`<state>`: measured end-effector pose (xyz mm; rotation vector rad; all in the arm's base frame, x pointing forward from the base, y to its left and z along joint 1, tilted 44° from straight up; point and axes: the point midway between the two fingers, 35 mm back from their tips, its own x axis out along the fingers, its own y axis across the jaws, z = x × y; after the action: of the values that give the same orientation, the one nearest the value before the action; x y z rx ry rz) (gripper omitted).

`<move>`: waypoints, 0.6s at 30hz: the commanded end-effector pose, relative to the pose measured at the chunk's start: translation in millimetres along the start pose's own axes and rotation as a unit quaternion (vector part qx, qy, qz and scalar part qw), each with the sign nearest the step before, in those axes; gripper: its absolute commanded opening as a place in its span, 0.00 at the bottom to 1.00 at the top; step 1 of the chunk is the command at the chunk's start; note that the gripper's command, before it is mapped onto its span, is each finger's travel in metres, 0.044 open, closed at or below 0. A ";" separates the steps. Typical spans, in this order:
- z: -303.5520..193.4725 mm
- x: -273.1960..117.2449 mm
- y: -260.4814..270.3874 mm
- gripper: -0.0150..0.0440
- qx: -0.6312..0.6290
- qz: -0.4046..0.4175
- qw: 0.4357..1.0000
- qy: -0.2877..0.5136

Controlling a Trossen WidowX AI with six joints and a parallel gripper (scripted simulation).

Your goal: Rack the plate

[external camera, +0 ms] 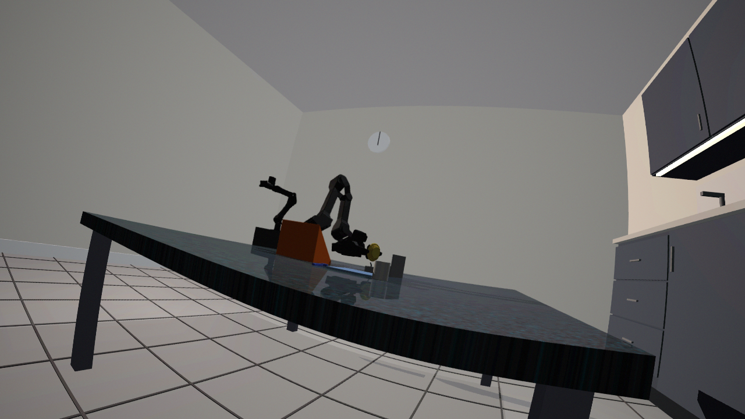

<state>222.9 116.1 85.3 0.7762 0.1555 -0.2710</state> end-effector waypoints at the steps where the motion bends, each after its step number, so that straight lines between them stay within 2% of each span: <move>1: -3.7 5.7 -0.3 0.25 -0.001 -0.001 1.000 0.000; 18: -6.7 25.3 0.6 0.25 0.000 0.000 1.000 -0.001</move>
<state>244.7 117.0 75.5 0.7784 0.1525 -0.2736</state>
